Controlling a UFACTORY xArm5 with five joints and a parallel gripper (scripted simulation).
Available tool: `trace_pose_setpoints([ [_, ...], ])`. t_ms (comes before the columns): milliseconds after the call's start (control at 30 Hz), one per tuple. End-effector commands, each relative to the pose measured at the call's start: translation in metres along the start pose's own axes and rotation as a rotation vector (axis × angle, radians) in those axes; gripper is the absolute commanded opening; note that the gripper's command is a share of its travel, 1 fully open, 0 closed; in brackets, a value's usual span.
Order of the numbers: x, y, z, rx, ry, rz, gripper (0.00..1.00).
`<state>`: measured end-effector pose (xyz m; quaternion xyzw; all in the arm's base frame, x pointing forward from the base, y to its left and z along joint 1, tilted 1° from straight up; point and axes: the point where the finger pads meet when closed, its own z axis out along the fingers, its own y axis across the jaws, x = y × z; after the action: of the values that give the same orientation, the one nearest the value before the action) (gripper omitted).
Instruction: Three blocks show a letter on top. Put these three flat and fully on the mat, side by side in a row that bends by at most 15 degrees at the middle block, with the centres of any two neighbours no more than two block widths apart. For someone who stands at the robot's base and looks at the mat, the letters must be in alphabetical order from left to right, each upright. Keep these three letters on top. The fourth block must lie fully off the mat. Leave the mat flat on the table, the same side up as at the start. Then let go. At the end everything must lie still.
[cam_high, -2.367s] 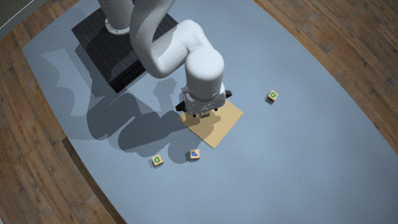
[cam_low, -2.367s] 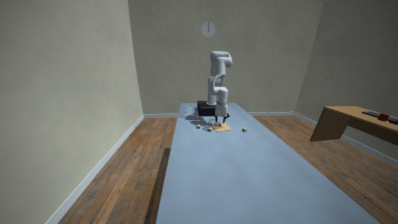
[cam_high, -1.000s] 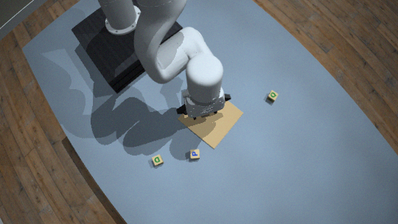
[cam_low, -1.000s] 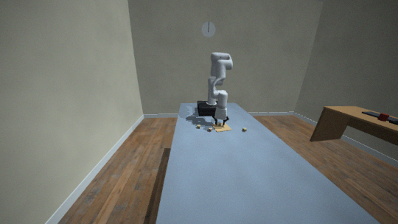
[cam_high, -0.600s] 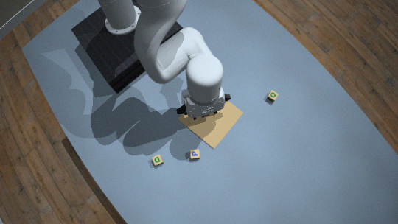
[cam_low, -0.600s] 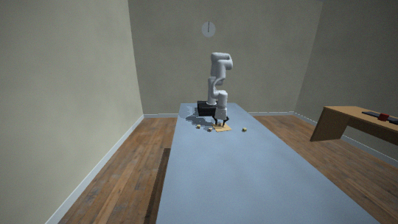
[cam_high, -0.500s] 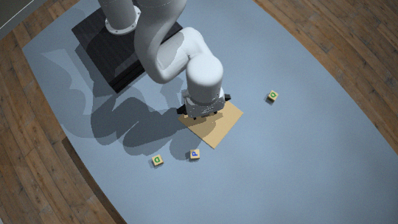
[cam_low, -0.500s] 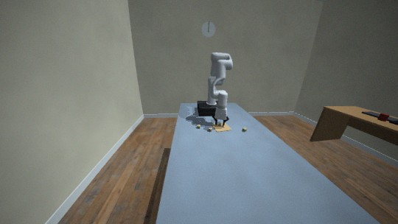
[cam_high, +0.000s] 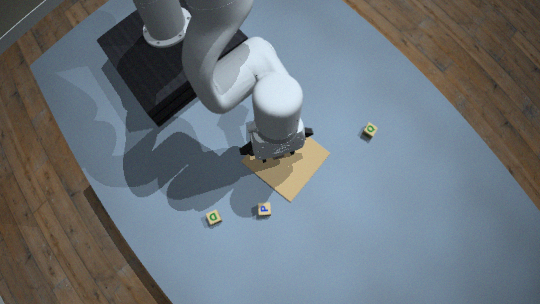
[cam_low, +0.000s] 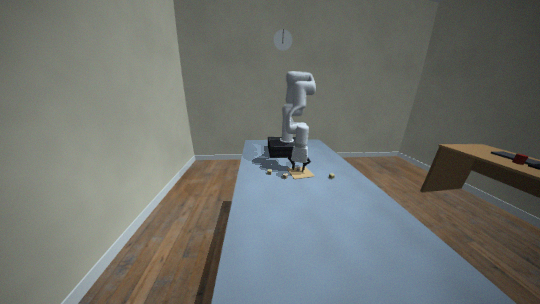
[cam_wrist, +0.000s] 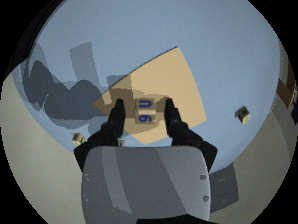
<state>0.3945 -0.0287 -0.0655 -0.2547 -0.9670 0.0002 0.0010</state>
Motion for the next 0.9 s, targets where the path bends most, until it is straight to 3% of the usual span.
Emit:
trace_pose_setpoints([
  [0,-0.0011,0.0005,-0.0009,-0.001,-0.003,0.0,0.63],
  [167,-0.0011,0.0005,-0.0009,-0.001,-0.003,0.0,0.63],
  [200,-0.0011,0.0005,-0.0009,-0.001,-0.003,0.0,0.42],
  [733,-0.0011,0.0005,-0.0009,-0.001,-0.003,0.0,0.42],
  [767,-0.0011,0.0005,-0.0009,-0.001,-0.003,0.0,0.21],
  [867,-0.0011,0.0005,-0.0009,-0.001,-0.003,0.0,0.21],
])
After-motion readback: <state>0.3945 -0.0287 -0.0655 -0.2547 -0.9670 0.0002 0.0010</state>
